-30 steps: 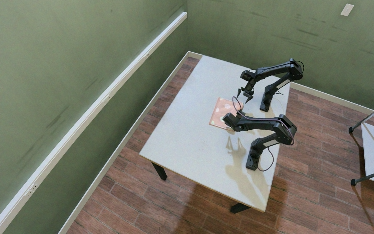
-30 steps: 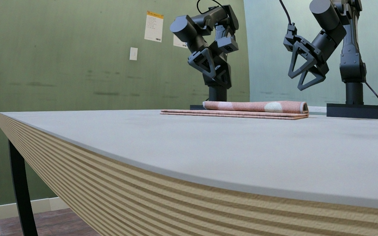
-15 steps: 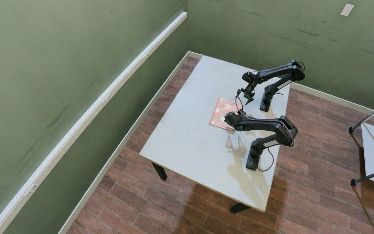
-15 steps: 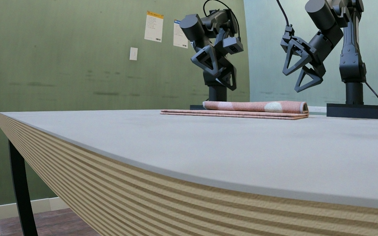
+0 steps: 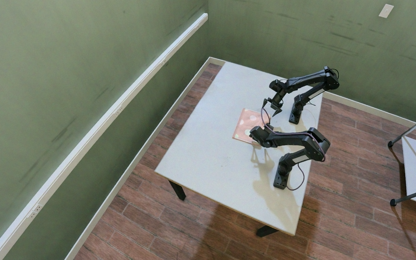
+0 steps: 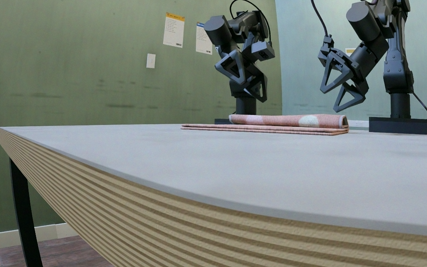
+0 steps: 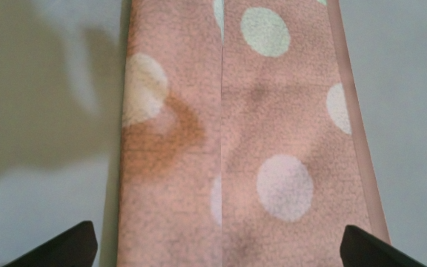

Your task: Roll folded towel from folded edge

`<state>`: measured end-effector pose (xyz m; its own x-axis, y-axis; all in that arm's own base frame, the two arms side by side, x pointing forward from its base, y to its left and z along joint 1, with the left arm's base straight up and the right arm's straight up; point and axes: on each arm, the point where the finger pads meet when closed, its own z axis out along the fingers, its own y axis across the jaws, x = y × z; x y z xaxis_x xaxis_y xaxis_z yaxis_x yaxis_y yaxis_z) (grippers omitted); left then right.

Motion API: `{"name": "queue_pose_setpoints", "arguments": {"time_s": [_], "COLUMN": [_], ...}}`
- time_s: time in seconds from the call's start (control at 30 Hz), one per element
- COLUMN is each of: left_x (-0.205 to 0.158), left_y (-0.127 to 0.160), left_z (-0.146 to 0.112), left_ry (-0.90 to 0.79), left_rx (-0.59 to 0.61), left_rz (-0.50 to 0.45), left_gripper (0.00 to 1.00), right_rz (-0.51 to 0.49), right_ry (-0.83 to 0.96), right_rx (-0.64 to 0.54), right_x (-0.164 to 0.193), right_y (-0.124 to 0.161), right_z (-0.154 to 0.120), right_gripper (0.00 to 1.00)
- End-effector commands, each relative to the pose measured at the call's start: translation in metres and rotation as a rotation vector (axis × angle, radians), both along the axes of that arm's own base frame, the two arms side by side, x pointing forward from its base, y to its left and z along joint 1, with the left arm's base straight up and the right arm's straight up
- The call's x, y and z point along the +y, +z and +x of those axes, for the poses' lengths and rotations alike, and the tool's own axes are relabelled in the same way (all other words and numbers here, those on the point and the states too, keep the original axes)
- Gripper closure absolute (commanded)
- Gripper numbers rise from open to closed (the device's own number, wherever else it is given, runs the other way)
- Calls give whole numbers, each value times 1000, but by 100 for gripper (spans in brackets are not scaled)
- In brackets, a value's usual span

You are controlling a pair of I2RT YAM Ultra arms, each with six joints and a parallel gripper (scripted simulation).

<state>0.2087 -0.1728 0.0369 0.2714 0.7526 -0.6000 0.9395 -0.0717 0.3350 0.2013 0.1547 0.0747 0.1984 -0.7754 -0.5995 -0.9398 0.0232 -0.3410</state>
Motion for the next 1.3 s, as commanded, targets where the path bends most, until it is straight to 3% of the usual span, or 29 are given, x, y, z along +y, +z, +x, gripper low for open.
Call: {"name": "queue_pose_setpoints", "arguments": {"time_s": [0.0,0.53,0.73,0.8,0.97,1.27], "left_x": [-1,-1,-1,-1,-1,-1], "left_y": [-7,-40,-43,-43,-45,-45], "left_z": [1,1,1,1,1,1], "left_ry": [5,5,5,5,5,5], "left_rx": [-7,-7,-7,-7,-7,-7], "left_rz": [-8,-8,-8,-8,-8,-8], "left_gripper": [2,2,28,28,49,59], "right_rz": [6,6,6,6,6,6], "right_ry": [-1,-1,-1,-1,-1,-1], "right_rx": [-1,-1,-1,-1,-1,-1], "right_x": [1,1,1,1,1,1], "right_y": [-1,-1,-1,-1,-1,-1], "right_z": [-4,-4,-4,-4,-4,-4], "right_gripper": [2,2,2,2,2,2]}}
